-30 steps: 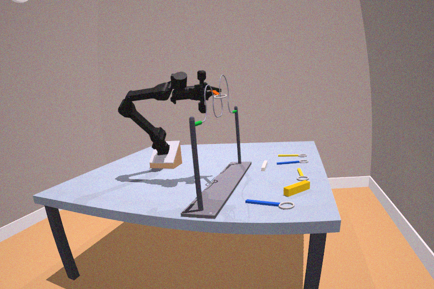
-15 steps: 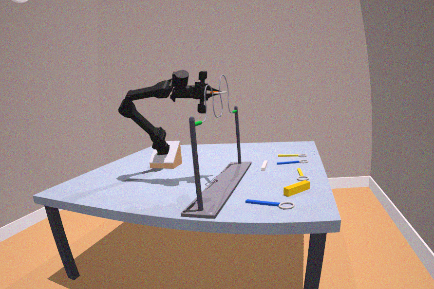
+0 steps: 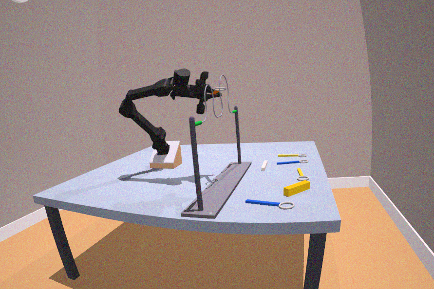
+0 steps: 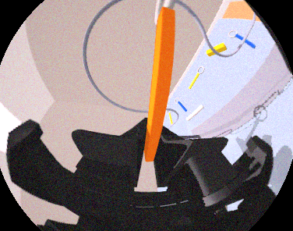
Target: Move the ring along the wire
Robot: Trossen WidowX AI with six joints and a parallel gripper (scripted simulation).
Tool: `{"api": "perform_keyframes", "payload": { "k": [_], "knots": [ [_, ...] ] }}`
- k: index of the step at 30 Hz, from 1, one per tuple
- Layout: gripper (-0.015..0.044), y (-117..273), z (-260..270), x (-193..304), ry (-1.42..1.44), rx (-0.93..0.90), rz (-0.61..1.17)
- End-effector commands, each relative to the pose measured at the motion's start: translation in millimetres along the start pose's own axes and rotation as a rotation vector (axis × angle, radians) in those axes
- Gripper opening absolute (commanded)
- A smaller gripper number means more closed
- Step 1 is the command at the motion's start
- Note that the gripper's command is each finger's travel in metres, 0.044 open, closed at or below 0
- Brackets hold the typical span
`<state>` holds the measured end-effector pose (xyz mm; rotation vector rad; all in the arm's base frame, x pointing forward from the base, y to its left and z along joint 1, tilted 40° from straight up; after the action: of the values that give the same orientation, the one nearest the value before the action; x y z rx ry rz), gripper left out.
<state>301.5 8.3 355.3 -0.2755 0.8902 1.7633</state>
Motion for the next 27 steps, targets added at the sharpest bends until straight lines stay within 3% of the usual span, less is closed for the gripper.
{"api": "perform_keyframes", "payload": {
  "k": [1, 27],
  "knots": [
    [-0.0150, 0.5, 1.3, -0.2, 0.051, 0.021, -0.011],
    [-0.0150, -1.5, -2.0, 1.9, 0.372, 0.192, -0.076]
  ]
}}
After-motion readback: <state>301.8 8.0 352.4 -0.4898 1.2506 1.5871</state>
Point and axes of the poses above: the point midway between the two fingers, 35 mm back from their tips, its own y axis back along the fingers, its own z axis across the jaws, x = y × z, the point moved 7 cm from there along y, back along the fingers, and after that the axes turned 8 degrees about -y, right-handed, at the moved point
